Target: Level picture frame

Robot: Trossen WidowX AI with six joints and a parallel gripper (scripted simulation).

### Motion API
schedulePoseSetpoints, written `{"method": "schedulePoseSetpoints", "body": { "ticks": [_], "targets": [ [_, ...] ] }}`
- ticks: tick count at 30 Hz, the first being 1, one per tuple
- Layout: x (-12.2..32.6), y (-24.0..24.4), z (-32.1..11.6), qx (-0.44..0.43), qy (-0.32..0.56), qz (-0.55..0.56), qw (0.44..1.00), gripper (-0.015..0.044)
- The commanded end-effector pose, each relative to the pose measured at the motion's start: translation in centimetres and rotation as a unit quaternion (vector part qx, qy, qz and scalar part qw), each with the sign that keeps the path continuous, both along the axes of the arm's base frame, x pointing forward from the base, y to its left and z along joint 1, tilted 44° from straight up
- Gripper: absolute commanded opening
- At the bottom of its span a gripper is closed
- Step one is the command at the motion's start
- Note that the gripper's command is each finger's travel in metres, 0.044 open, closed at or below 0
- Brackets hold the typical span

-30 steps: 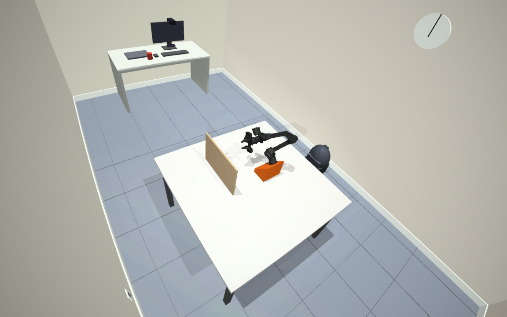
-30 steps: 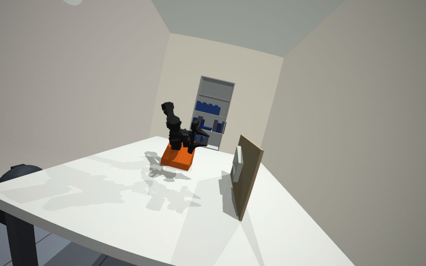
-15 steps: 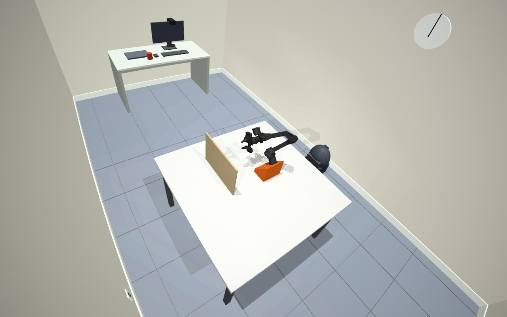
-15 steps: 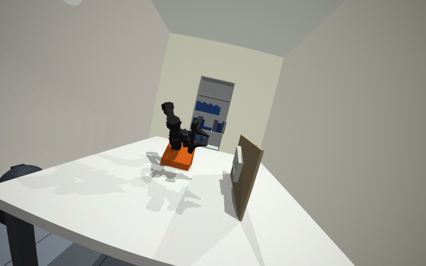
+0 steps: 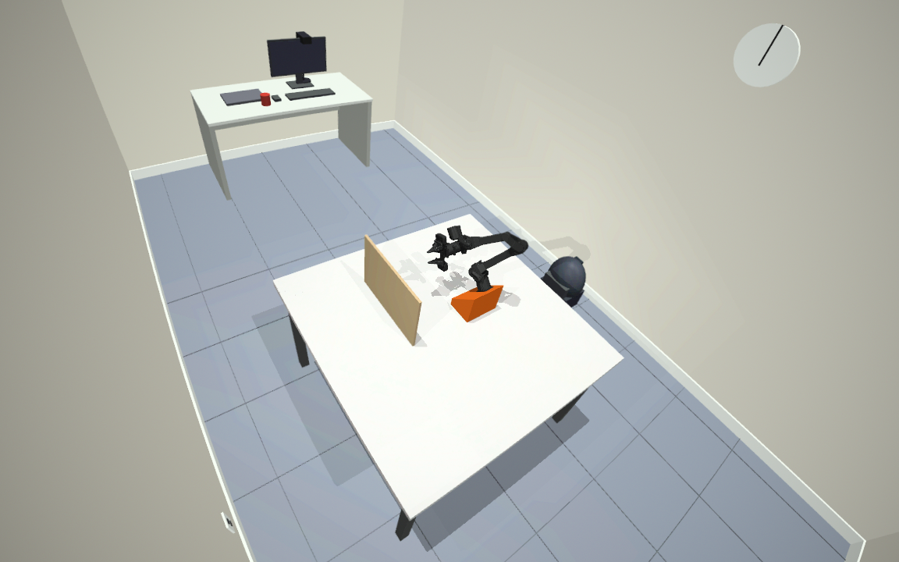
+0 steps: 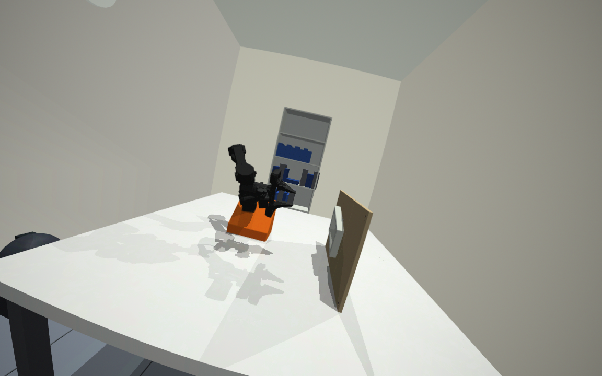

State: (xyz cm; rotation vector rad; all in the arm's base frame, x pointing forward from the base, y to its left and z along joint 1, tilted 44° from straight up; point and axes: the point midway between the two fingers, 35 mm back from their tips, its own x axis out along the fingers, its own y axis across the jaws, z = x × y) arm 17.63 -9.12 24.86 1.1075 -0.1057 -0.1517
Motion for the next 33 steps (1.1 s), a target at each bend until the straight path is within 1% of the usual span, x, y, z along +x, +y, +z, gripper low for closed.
{"method": "schedulePoseSetpoints", "body": {
  "ticks": [1, 21, 27, 31, 33],
  "targets": [
    [0.0, 0.1, 0.0, 0.000, -0.001, 0.002, 1.000, 0.0260],
    [0.1, -0.1, 0.0, 0.000, 0.000, 0.000, 1.000, 0.0260],
    [3.2, -2.3, -1.7, 0.001, -0.002, 0.001, 1.000, 0.0260],
    [5.6, -2.9, -3.5, 0.002, -0.003, 0.002, 1.000, 0.0260],
    [6.0, -2.9, -3.8, 0.002, -0.003, 0.002, 1.000, 0.0260]
  ]
}}
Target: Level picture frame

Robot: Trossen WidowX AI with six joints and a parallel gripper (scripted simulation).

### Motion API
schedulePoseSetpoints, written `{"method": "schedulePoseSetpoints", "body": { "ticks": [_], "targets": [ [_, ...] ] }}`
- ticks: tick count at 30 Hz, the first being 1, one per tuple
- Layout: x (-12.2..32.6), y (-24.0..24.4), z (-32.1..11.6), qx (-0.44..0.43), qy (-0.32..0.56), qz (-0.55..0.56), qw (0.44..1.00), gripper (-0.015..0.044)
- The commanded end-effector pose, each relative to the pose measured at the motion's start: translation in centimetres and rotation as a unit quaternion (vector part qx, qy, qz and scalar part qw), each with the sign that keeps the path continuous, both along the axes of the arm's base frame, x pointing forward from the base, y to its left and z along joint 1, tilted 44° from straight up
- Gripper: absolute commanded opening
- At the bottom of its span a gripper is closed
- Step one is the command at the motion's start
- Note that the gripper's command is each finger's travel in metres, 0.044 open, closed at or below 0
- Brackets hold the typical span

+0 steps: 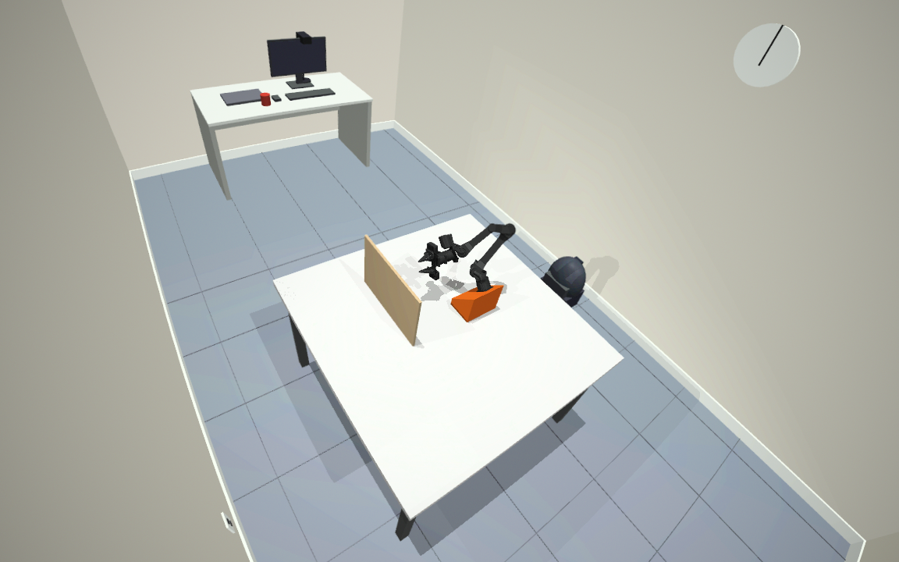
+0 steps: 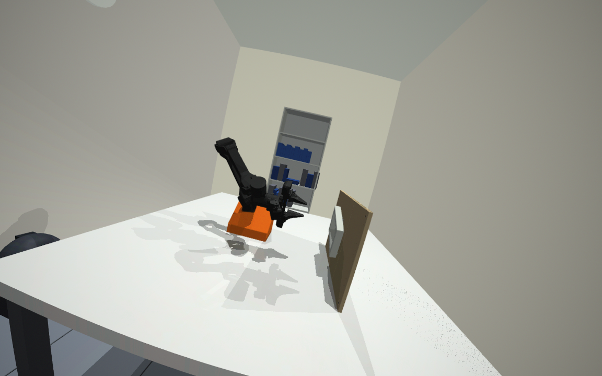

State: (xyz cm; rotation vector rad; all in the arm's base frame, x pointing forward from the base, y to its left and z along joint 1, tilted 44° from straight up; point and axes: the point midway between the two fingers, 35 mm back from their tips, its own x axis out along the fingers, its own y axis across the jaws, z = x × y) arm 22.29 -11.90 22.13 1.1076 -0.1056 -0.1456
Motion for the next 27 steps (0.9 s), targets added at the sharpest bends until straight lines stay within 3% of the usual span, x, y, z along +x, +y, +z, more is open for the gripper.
{"method": "schedulePoseSetpoints", "body": {
  "ticks": [1, 18, 27],
  "targets": [
    [1.3, -0.1, -1.0, 0.002, -0.002, 0.000, 1.000, 0.0260],
    [1.5, -0.2, -1.0, 0.002, -0.002, 0.000, 1.000, 0.0260],
    [6.4, -1.4, -0.4, 0.003, -0.003, 0.000, 1.000, 0.0260]
  ]
}}
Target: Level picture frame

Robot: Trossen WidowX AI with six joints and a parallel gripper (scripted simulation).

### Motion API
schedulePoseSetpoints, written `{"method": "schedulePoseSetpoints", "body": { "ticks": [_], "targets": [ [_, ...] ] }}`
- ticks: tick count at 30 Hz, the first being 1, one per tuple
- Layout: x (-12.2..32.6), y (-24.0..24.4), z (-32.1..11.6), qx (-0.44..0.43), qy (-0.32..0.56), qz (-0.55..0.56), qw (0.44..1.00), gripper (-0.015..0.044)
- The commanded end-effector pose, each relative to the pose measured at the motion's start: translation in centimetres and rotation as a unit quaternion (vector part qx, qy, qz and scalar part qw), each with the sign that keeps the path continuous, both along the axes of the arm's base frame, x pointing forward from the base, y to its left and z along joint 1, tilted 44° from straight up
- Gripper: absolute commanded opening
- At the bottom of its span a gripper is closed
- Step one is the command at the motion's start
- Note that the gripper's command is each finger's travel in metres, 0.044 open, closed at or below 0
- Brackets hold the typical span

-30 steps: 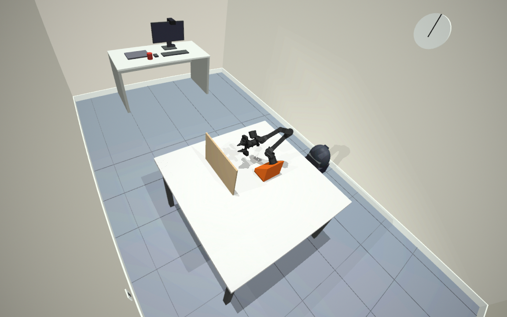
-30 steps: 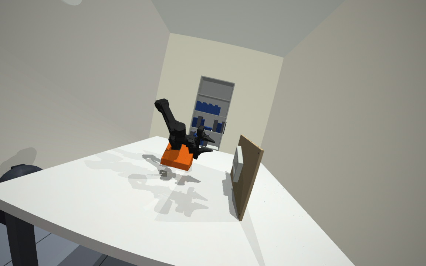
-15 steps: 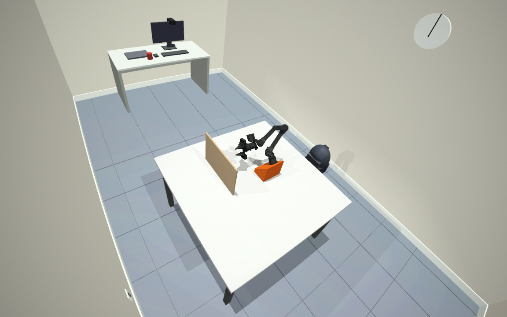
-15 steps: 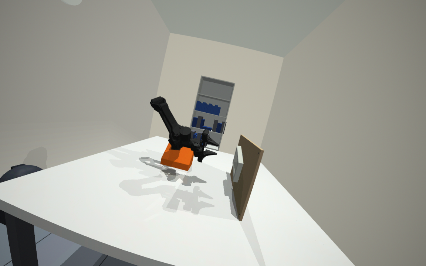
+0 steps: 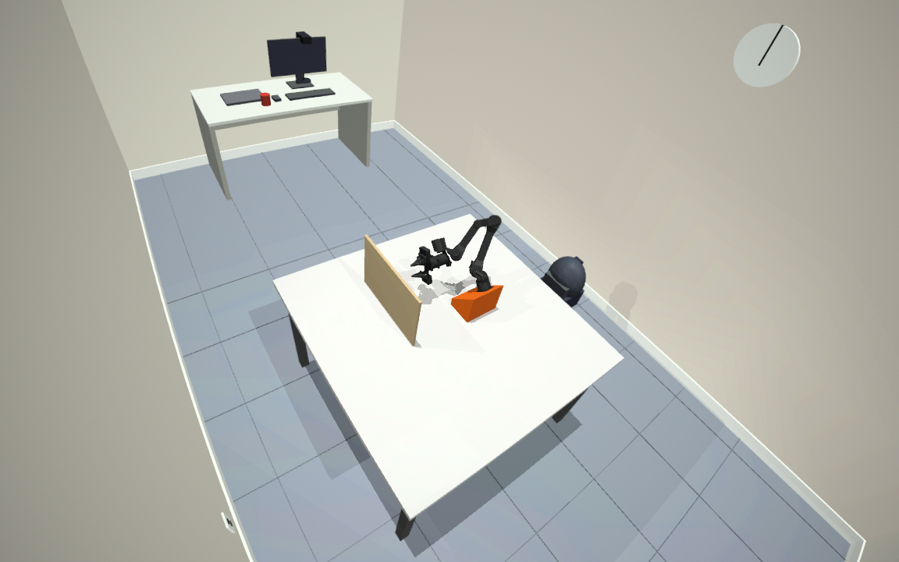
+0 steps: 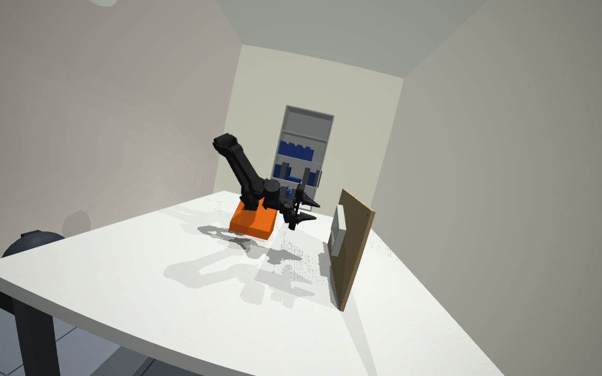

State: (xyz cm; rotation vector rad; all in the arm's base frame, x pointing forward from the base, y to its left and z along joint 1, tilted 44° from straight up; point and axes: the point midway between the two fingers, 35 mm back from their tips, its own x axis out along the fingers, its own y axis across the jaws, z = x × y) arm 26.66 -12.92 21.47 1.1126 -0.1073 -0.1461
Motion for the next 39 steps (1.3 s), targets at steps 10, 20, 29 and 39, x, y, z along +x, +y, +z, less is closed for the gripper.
{"method": "schedulePoseSetpoints", "body": {
  "ticks": [10, 20, 29, 39],
  "targets": [
    [4.9, -0.5, -0.2, 0.000, -0.003, 0.000, 1.000, 0.0260],
    [4.9, -0.5, -0.2, 0.000, -0.003, 0.000, 1.000, 0.0260],
    [5.7, -0.7, -0.1, 0.000, -0.004, 0.000, 1.000, 0.0260],
    [7.2, -1.0, 0.0, 0.000, -0.004, 0.000, 1.000, 0.0260]
  ]
}}
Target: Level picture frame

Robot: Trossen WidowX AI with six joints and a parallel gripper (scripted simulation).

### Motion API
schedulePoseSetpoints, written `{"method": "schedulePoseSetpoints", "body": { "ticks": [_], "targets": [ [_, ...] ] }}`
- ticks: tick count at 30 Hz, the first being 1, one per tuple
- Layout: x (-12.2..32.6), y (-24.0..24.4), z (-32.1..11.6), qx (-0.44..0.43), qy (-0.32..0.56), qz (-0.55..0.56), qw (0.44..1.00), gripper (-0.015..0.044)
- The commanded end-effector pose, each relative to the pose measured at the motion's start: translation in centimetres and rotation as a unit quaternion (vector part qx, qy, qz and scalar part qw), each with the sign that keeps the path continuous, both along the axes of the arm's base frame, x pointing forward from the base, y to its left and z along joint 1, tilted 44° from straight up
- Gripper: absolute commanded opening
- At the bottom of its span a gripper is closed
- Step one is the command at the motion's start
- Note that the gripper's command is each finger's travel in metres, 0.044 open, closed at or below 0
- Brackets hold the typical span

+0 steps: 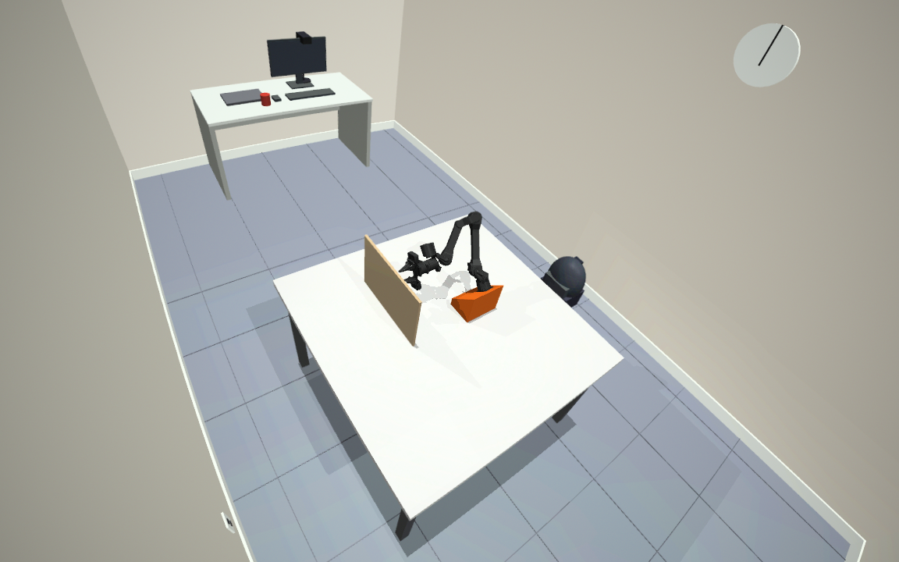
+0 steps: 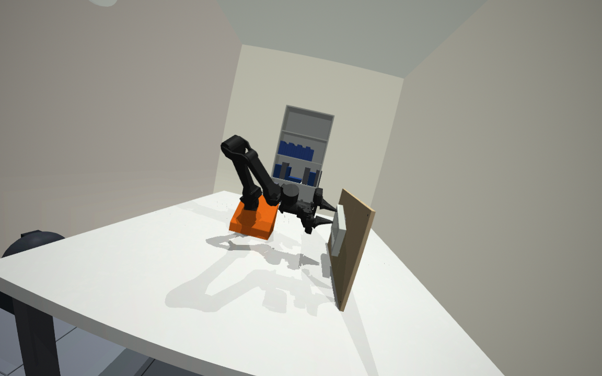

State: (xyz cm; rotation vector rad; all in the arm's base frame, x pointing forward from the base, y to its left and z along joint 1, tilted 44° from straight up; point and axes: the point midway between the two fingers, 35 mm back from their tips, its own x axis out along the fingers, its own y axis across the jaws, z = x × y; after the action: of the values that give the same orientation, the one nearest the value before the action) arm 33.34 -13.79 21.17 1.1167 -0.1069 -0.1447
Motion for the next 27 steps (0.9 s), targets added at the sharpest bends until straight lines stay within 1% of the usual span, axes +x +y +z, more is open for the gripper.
{"method": "schedulePoseSetpoints", "body": {
  "ticks": [1, 10, 27],
  "targets": [
    [0.7, -0.1, 0.3, -0.001, -0.004, 0.000, 1.000, 0.0260],
    [2.0, -0.3, 0.2, -0.001, -0.004, 0.000, 1.000, 0.0260],
    [2.1, -0.3, 0.2, -0.001, -0.004, 0.000, 1.000, 0.0260]
  ]
}}
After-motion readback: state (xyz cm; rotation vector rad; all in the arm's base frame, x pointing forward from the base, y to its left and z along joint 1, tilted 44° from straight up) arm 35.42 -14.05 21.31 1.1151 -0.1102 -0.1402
